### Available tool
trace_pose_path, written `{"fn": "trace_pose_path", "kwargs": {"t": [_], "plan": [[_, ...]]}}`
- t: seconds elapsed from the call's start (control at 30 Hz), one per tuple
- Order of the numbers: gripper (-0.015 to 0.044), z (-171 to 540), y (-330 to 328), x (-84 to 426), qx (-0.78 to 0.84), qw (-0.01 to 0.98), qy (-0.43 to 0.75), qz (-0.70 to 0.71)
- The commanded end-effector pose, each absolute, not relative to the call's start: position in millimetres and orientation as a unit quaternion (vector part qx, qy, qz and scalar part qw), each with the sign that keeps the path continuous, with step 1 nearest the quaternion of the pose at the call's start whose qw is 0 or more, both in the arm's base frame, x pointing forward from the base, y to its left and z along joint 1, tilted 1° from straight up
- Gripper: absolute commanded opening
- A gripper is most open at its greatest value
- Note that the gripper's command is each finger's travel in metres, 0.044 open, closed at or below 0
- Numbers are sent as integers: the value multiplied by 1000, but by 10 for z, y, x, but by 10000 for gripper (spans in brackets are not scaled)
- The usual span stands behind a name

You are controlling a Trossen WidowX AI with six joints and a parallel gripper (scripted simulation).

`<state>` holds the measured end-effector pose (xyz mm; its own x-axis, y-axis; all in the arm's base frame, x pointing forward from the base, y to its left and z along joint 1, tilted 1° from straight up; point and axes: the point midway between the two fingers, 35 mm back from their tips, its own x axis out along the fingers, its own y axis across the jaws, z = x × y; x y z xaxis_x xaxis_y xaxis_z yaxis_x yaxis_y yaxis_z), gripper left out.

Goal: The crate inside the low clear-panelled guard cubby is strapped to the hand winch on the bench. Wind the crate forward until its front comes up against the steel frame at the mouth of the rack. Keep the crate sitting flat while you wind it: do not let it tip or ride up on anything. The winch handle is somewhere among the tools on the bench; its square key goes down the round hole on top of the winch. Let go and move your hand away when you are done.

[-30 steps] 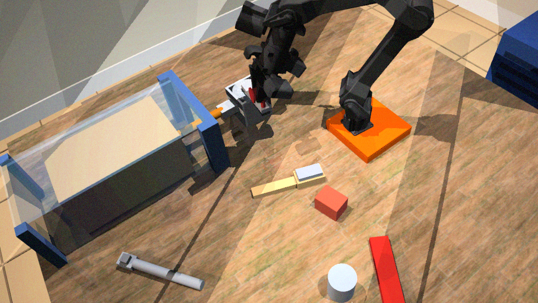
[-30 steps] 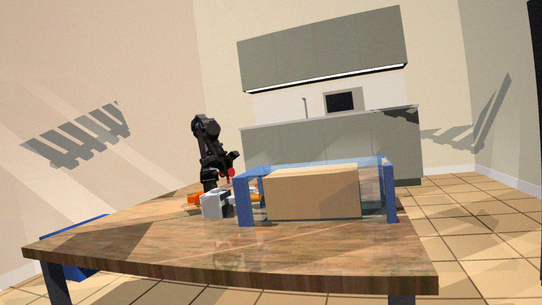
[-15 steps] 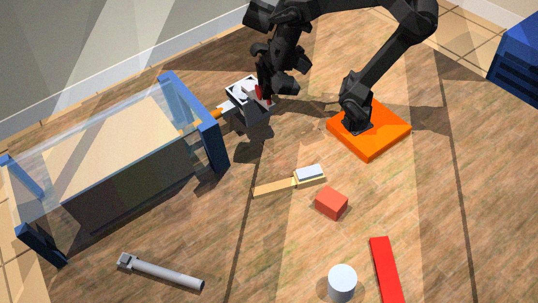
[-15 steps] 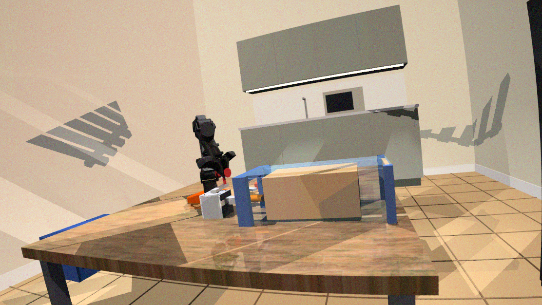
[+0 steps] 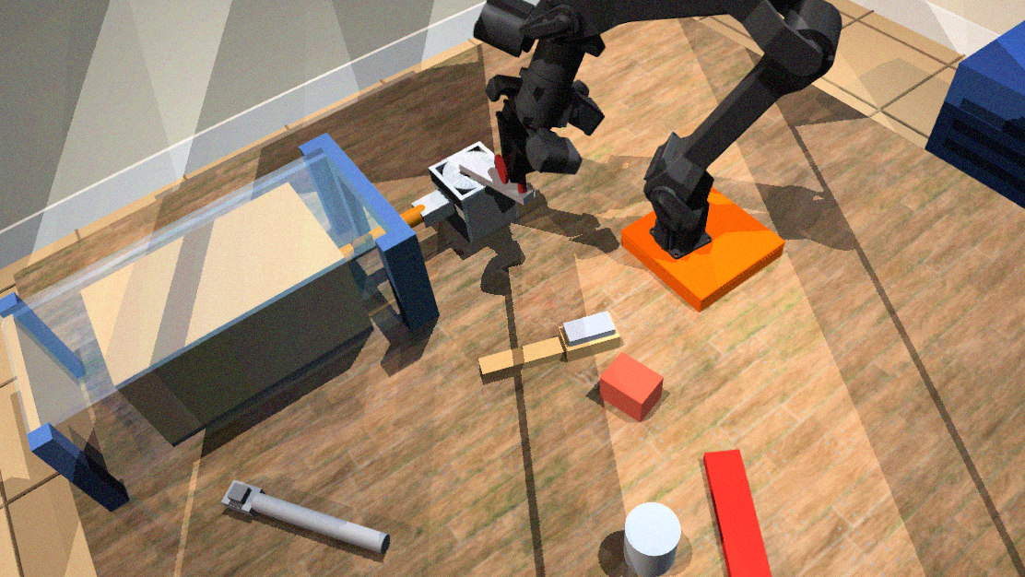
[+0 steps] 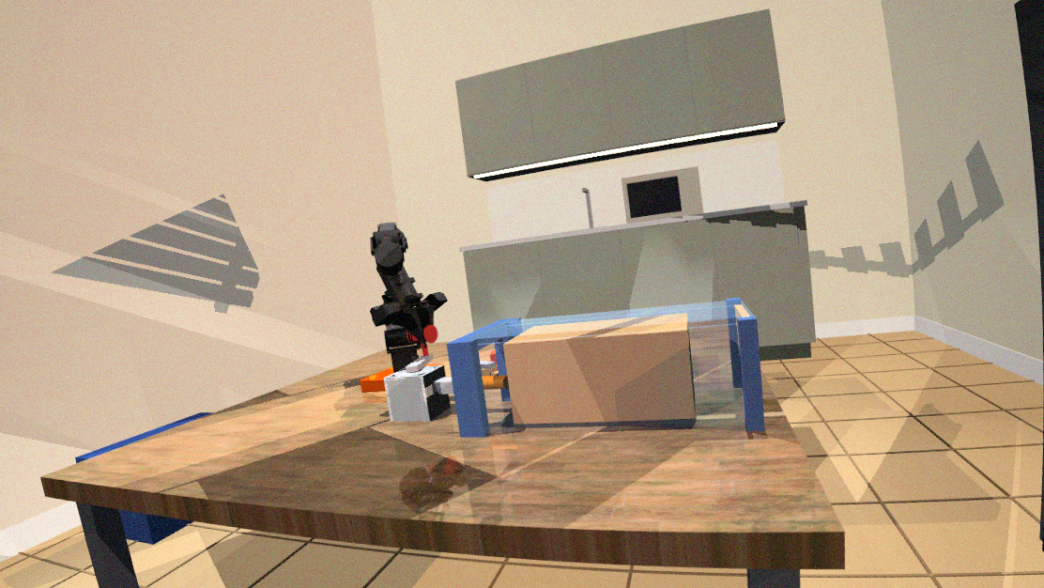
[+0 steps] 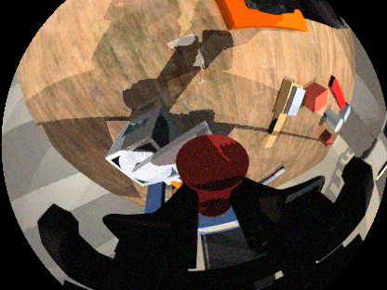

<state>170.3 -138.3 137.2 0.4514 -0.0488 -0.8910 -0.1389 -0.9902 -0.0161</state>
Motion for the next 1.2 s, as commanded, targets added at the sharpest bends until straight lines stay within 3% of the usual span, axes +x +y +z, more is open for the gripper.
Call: {"fn": "trace_pose_path", "kwargs": {"t": [0.0, 1.17], "plan": [[0, 1347, -1434, 1598, -844, 44, 67, 531], [0, 1342, -1685, 1294, -843, 43, 68, 532]]}}
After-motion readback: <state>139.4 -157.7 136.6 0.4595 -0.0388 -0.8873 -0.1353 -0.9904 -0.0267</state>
